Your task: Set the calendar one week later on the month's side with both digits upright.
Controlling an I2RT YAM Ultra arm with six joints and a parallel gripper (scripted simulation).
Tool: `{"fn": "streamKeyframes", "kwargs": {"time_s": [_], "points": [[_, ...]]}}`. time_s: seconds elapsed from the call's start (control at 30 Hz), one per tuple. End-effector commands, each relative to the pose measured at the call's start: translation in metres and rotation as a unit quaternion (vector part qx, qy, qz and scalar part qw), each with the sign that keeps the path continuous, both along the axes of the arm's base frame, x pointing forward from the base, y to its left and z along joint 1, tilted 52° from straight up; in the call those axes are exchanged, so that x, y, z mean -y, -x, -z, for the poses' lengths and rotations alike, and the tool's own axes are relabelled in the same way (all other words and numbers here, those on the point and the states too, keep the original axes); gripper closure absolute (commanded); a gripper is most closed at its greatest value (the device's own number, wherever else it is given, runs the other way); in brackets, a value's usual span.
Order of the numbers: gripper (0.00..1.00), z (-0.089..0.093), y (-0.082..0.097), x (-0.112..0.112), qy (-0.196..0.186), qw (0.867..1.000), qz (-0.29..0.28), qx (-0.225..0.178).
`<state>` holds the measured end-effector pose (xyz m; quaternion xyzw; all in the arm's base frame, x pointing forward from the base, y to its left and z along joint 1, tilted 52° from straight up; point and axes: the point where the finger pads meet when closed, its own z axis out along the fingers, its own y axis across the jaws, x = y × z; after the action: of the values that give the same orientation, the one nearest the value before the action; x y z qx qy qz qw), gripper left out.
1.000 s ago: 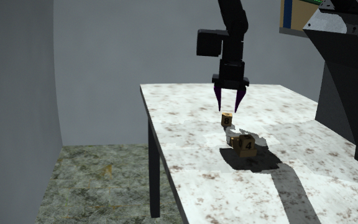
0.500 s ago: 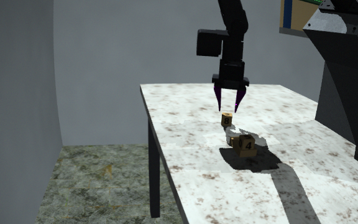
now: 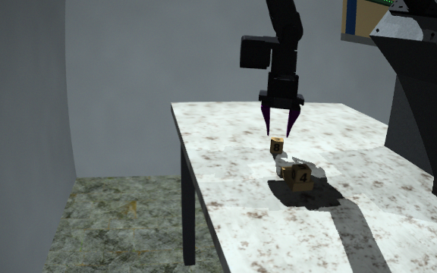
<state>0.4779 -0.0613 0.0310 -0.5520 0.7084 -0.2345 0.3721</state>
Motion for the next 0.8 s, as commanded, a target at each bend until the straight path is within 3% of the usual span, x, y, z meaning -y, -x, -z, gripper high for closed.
{"fn": "streamKeyframes", "kwargs": {"time_s": [0.0,0.3,0.77], "points": [[0.55,-0.003,-0.001,0.001,0.000,1.000,0.001,0.003],[0.55,-0.001,-0.003,0.001,0.000,1.000,0.001,0.003],[0.55,0.013,-0.022,-0.001,0.000,1.000,0.001,0.003]]}}
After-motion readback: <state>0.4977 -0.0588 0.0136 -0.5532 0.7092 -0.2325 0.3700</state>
